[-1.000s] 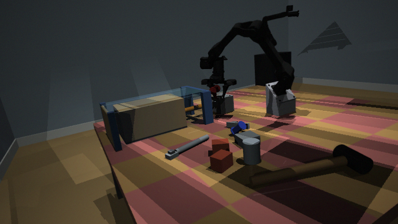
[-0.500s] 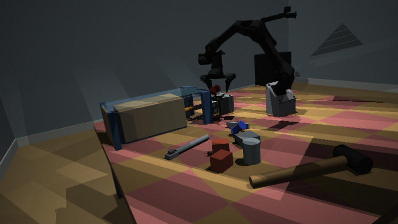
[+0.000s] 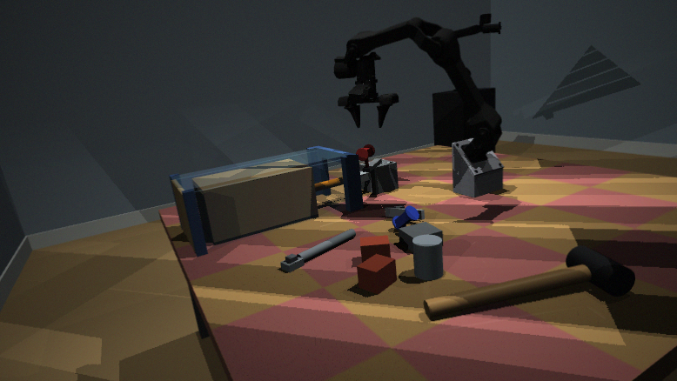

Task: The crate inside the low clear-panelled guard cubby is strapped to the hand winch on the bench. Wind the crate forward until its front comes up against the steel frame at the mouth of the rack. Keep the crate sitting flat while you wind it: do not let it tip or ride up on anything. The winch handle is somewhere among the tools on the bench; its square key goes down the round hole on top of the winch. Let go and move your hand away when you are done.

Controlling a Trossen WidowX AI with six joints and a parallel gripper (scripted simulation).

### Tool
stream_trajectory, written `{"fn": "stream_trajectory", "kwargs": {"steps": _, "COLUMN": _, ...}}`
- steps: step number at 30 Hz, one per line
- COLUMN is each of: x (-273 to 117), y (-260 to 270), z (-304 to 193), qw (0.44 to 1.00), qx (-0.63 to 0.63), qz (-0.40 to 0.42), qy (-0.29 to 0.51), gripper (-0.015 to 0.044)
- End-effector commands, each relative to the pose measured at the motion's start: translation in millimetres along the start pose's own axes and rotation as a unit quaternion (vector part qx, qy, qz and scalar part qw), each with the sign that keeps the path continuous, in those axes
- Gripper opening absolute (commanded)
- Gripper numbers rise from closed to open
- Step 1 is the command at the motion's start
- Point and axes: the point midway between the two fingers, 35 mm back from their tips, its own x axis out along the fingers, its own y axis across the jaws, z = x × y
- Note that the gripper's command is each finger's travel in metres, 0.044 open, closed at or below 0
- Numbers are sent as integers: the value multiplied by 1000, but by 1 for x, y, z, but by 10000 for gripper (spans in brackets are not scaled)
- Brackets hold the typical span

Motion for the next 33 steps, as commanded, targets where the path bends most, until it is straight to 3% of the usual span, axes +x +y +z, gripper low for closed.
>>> {"fn": "stream_trajectory", "kwargs": {"steps": 1, "x": 7, "y": -2, "z": 6, "qw": 995, "qx": 100, "qz": 2, "qy": -1, "gripper": 282}}
{"fn": "stream_trajectory", "kwargs": {"steps": 6, "x": 19, "y": -4, "z": 16, "qw": 950, "qx": 313, "qz": 4, "qy": 1, "gripper": 151}}
{"fn": "stream_trajectory", "kwargs": {"steps": 12, "x": 35, "y": -6, "z": 27, "qw": 835, "qx": 551, "qz": 7, "qy": 6, "gripper": 0}}
{"fn": "stream_trajectory", "kwargs": {"steps": 15, "x": 38, "y": -6, "z": 30, "qw": 798, "qx": 603, "qz": 7, "qy": 7, "gripper": 0}}
{"fn": "stream_trajectory", "kwargs": {"steps": 33, "x": 48, "y": -5, "z": 30, "qw": 798, "qx": 602, "qz": 7, "qy": 7, "gripper": 0}}
